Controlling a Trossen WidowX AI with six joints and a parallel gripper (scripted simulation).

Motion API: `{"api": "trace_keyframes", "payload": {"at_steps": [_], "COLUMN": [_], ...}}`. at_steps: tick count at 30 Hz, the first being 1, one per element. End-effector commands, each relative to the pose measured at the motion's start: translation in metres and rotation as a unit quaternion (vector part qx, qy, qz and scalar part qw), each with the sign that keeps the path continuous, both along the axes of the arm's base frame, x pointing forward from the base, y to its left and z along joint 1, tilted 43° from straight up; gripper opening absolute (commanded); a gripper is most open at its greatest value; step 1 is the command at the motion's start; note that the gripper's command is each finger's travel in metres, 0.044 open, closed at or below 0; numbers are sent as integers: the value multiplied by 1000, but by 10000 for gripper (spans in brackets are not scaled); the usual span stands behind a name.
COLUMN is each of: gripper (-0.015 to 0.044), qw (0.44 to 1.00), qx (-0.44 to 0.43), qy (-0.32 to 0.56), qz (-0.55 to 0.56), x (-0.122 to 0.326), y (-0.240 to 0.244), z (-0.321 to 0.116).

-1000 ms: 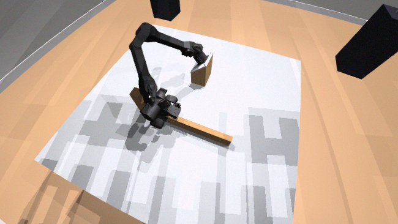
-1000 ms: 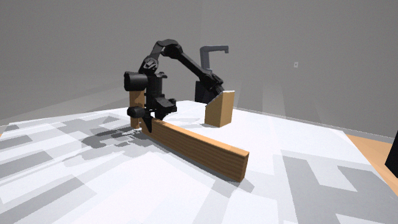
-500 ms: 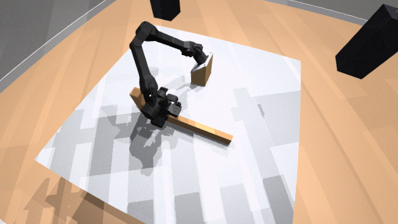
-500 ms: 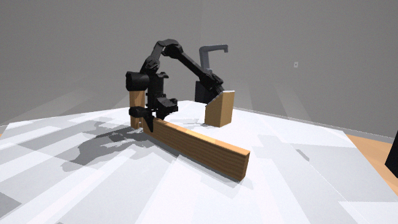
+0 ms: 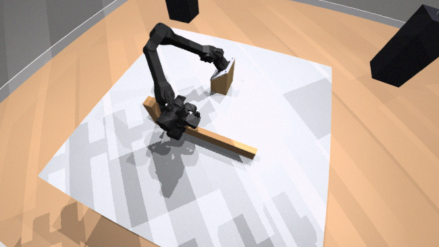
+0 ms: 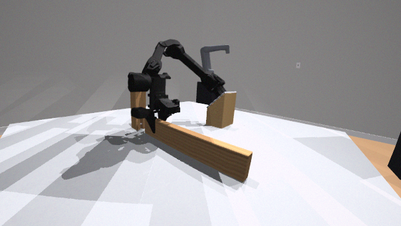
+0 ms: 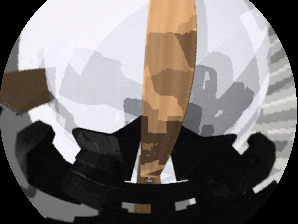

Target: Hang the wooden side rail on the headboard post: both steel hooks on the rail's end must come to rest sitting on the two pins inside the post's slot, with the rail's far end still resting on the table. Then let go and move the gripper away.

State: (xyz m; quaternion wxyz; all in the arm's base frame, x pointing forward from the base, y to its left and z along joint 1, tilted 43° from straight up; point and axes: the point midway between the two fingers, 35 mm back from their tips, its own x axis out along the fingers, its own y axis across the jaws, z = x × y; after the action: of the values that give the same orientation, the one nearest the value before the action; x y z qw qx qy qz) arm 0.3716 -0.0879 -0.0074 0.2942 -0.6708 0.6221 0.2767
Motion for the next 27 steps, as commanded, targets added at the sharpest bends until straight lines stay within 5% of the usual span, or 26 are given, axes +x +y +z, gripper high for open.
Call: {"api": "trace_keyframes", "payload": {"at_steps": [1,27], "gripper": [0,0], "qw": [1000,1000], "qx": [0,-2], "qy": [0,7], "qz": [0,2], "x": [0,0], "y": [0,3], "z": [0,3]}}
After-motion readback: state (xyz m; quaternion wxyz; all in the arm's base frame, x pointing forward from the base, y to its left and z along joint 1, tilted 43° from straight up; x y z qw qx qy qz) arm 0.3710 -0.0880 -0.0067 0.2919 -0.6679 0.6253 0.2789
